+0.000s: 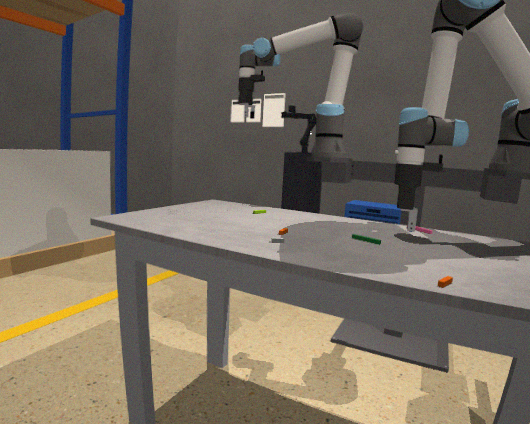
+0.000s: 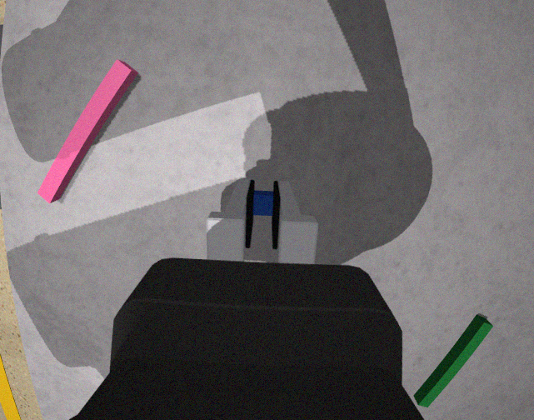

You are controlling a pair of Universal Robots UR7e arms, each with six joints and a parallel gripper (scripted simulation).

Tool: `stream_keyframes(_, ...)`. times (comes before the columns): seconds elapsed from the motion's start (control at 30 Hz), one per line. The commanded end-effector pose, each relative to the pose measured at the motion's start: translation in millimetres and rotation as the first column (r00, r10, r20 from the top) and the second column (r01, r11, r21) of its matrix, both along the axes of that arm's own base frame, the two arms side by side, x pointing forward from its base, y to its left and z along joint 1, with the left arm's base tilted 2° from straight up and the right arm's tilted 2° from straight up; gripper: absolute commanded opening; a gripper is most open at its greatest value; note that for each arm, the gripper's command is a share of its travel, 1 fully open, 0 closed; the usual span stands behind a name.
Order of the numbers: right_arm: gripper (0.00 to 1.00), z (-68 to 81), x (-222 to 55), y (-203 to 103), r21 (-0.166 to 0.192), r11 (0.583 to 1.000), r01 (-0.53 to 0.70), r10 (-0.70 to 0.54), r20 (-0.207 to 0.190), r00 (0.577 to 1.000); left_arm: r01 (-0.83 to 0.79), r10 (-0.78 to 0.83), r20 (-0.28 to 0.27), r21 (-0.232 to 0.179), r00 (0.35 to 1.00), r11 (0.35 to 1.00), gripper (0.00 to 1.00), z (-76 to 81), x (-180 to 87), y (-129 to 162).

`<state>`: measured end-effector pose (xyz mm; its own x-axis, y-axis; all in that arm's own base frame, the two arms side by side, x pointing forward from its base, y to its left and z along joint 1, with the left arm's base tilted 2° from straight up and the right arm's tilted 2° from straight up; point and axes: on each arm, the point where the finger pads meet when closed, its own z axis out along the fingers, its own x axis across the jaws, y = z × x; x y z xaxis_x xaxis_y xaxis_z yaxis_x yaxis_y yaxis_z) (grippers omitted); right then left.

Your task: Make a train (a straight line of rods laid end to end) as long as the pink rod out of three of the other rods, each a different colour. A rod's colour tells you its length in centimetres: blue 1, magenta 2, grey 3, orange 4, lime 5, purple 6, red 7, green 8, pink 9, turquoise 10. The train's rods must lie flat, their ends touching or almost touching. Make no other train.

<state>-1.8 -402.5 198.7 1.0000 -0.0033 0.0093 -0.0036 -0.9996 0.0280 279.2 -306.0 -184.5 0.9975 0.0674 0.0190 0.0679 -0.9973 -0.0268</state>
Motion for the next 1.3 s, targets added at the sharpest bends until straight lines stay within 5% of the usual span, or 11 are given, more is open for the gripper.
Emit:
stream_keyframes(0.0,1.0,0.5,0.2,-0.6,-0.002,1.0,0.0,0.0,0.001,1.0,0.0,0.0,0.001,-0.002,1.0,1.0,0.24,0.5,0.3,-0.8)
stream_keyframes(1.27,1.0,0.5,0.2,-0.6,-0.002,1.0,0.0,0.0,0.001,1.0,0.0,0.0,0.001,-0.002,1.0,1.0,0.24,-10.2,0.5,-0.5)
